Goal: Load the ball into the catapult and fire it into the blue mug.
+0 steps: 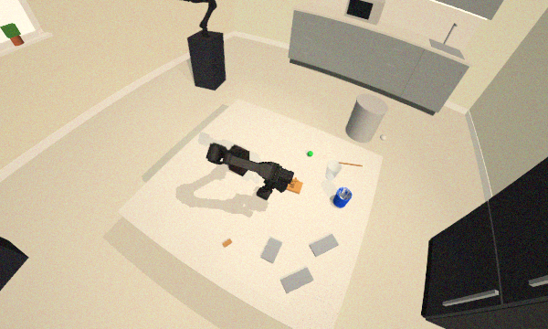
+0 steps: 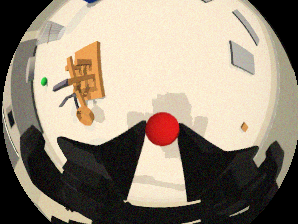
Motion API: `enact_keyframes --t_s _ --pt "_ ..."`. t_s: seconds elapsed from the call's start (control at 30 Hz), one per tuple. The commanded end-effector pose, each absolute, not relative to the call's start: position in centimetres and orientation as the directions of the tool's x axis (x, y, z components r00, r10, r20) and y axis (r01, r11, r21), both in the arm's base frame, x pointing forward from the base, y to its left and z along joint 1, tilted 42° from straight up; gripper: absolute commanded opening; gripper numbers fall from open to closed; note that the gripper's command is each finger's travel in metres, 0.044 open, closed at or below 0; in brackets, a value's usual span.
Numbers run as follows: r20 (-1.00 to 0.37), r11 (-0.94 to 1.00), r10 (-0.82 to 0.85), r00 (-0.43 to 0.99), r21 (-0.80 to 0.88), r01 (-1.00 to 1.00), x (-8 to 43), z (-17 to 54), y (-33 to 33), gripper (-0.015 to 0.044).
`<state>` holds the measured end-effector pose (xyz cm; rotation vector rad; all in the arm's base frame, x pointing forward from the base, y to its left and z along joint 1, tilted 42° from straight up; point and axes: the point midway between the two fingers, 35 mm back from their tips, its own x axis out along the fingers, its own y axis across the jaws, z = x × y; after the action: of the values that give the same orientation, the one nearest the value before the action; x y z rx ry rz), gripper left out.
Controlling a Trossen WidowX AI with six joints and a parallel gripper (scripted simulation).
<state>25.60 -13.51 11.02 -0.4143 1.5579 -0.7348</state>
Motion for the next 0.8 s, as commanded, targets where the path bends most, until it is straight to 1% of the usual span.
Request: enact_keyframes --t_s 0.0,0.4,0.77 --pt "-0.741 0.723 -0.657 -0.136 -0.671 0.162 25.4 12.0 -13.0 0.0" --pt "-0.76 0.757 -0.612 -0.219 -0.643 0.119 26.6 7.6 -9.9 0.0" --pt "-0.746 0.769 -0.584 -0.32 -0.635 0.076 26.6 3.1 -6.7 0.0"
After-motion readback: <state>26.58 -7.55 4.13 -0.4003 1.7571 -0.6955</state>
